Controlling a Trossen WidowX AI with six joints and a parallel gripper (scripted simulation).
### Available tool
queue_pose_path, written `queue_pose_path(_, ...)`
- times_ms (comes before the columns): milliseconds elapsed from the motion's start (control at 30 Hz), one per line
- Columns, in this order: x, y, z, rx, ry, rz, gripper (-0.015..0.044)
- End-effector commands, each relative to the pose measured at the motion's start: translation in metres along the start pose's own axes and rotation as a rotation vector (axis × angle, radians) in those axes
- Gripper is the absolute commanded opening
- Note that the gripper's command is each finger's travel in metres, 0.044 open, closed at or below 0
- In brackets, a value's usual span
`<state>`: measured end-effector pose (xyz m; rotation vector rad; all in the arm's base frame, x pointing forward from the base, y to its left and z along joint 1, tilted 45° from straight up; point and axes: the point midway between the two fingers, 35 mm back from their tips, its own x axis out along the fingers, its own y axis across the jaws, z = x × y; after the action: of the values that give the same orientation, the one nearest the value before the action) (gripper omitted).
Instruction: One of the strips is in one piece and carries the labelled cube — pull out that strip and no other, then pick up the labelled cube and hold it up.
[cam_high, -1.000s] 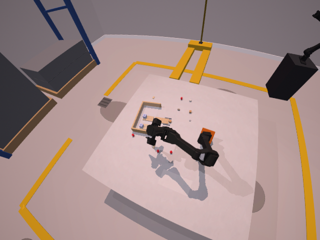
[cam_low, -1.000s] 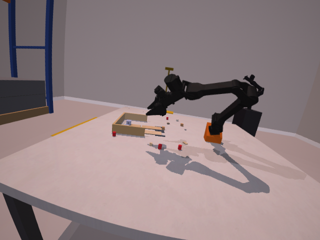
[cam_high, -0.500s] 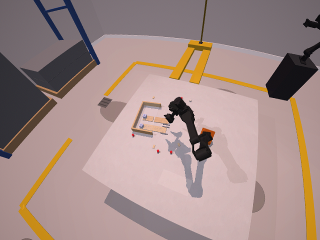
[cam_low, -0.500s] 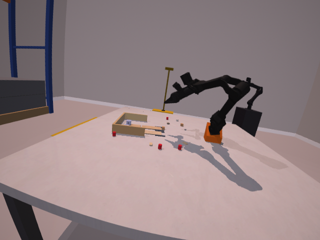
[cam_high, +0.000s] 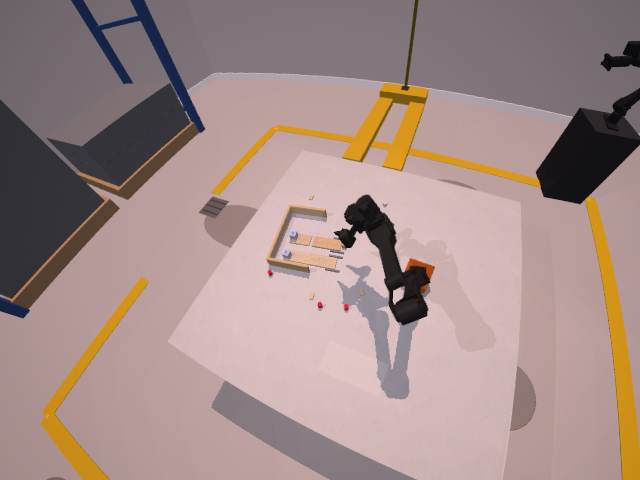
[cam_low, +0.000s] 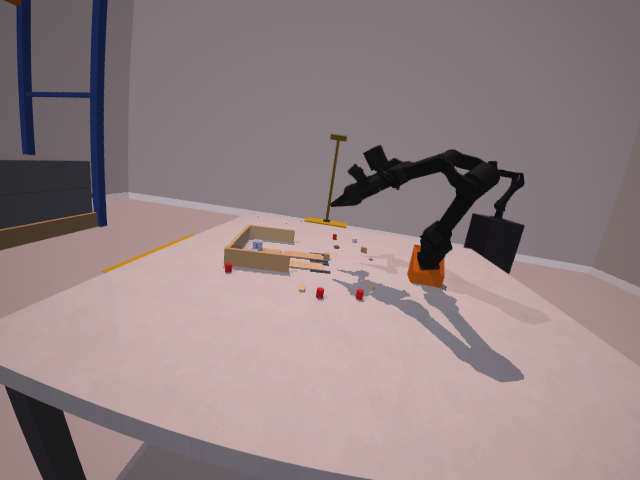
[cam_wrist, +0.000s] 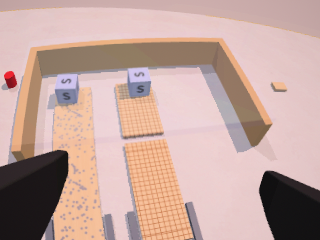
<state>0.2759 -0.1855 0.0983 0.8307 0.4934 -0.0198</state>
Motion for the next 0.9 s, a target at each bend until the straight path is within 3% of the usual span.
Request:
queue_pose_path(0, 0.000, -0.001, -0.001, -0.003, 0.002, 0.003, 0.0400)
queue_pose_path(33, 0.000, -0.001, -0.001, -0.003, 0.002, 0.003, 0.0400)
queue_pose_path(167, 0.013, 0.002, 0.000, -0.011, 0.063, 0.001, 0.0295)
queue_pose_path(533, 0.084, 0.036, -0.024, -0.126, 0.551, 0.033, 0.0006)
queue_pose_path(767, 0.104, 0.074, -0.057, -0.232, 0.913, 0.121, 0.0000)
queue_pose_path(867, 0.105, 0.078, -0.060, -0.242, 0.947, 0.131, 0.0000)
